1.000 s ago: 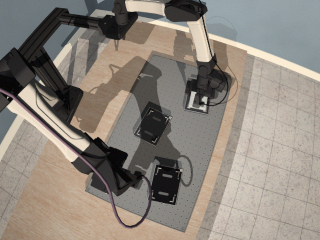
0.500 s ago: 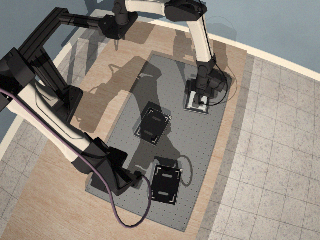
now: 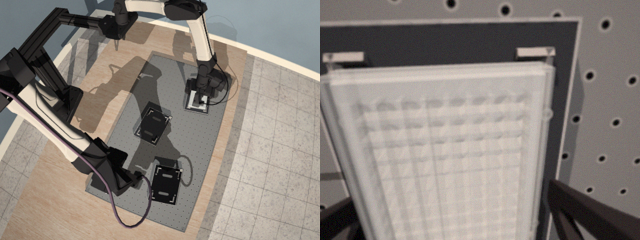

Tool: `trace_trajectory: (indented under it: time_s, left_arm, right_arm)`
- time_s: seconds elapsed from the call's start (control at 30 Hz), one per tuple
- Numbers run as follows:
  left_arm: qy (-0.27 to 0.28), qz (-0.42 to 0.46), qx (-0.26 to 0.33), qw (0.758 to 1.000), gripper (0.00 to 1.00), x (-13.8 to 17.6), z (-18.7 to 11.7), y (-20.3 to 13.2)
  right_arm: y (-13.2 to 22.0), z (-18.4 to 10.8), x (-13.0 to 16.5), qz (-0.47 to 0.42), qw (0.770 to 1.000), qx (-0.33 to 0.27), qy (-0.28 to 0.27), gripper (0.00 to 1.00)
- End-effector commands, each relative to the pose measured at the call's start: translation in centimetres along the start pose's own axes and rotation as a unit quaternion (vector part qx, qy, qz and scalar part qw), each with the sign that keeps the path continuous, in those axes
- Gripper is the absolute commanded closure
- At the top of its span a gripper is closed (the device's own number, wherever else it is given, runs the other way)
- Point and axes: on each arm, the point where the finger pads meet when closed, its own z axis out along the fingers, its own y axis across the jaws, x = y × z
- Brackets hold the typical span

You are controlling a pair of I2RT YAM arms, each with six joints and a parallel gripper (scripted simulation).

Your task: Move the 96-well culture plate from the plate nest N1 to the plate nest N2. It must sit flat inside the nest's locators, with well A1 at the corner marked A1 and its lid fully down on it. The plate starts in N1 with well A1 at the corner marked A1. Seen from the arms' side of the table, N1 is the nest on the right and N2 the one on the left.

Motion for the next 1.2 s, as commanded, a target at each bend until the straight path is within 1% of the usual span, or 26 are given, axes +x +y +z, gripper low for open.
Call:
trace_trajectory:
  time_s: [0.0,0.3,1.17]
  left_arm:
    - [-0.009,0.003,-0.017,1.0,0.0,-1.0,-3.0,1.4]
    - [-0.013,0.001,-0.03,0.999,0.0,-1.3,-3.5,2.5]
    - [-0.014,0.001,-0.03,0.999,0.0,-1.3,-3.5,2.9]
  right_arm:
    - [0.0,-0.3,-0.3,-0.005,1.0,0.001,-0.005,0.0]
    - [0.0,-0.3,-0.3,-0.005,1.0,0.001,-0.005,0.0]
    - [0.0,-0.3,-0.3,-0.005,1.0,0.001,-0.005,0.0]
